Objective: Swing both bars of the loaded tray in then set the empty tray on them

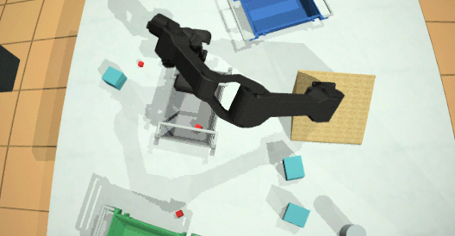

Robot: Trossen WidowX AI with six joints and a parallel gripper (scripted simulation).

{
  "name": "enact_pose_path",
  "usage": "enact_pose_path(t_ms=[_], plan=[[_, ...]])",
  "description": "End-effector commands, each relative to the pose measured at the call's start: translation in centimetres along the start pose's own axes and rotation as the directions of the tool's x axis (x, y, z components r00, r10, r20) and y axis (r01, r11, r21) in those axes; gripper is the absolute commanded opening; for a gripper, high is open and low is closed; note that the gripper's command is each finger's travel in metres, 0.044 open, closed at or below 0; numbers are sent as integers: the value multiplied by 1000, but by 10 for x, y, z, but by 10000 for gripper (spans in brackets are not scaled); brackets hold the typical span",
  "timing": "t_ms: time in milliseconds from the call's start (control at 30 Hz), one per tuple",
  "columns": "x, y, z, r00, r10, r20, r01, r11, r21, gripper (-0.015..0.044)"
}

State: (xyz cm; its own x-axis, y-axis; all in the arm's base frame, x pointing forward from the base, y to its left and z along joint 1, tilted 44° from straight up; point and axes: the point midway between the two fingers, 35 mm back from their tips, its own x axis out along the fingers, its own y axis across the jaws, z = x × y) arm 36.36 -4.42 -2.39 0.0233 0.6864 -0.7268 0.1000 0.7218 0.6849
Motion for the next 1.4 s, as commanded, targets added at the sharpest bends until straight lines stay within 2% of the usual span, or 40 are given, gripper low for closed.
enact_pose_path(t_ms=[0, 533, 633, 667, 1367], plan=[[3, 1, 0, 1000, 1, -7, -1, 1000, -1, 88], [3, 1, 0, 1000, 1, -7, -1, 1000, -1, 88], [3, 1, 0, 1000, 1, -7, -1, 1000, -1, 9], [3, 1, 0, 1000, 1, -7, -1, 1000, -1, 0], [2, 2, 0, 1000, 0, -6, 0, 1000, -4, 0]])
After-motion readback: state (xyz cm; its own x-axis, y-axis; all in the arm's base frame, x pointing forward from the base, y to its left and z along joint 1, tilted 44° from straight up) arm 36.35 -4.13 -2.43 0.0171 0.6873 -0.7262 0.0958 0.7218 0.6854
